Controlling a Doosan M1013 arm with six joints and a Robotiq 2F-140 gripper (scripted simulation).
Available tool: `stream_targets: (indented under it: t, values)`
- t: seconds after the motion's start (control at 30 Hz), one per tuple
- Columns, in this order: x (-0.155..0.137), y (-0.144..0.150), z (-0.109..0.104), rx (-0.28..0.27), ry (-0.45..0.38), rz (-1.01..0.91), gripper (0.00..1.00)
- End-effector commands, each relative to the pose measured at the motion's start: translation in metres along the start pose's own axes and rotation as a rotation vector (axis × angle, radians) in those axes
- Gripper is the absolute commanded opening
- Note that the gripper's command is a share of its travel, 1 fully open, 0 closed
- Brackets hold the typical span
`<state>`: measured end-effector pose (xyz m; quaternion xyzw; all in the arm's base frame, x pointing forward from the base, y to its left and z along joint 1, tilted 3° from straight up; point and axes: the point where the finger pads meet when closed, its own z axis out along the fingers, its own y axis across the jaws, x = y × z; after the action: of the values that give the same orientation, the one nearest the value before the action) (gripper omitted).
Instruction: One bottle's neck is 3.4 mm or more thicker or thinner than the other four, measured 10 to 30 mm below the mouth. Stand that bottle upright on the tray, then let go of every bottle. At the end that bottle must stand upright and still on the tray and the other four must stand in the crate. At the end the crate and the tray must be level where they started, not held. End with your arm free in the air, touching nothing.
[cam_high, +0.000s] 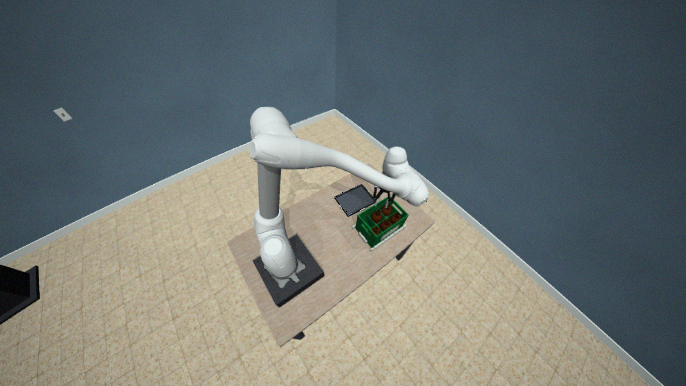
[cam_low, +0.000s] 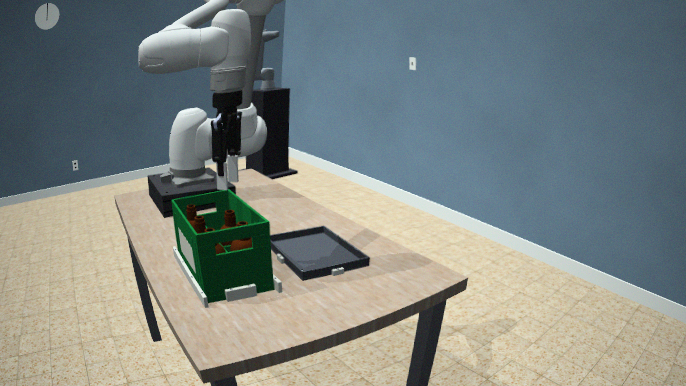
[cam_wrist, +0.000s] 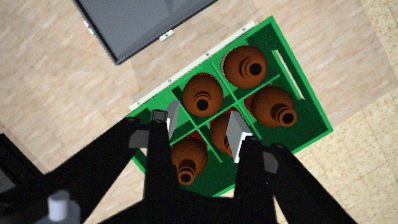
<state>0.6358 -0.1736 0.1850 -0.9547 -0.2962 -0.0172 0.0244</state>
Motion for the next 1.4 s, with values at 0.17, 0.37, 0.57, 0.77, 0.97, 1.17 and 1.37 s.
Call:
stream_targets:
  t: [0.17,0.37,0.57,0.77,0.97,1.17,1.37]
  values:
    - [-0.001,-0.002,0.001,-0.002,-0.003,0.004,0.38]
    - [-0.001,-0.002,0.002,-0.002,-0.003,0.004,0.38]
    - [-0.001,-0.002,0.004,-0.002,-0.003,0.004,0.38]
    - [-0.001,-0.002,0.009,-0.001,-0.003,0.004,0.38]
    - [-0.001,-0.002,0.015,-0.001,-0.003,0.004,0.38]
    - [-0.001,-0.002,0.021,-0.001,-0.003,0.004,0.38]
    - [-0.001,-0.002,0.029,-0.001,-0.003,0.004,0.38]
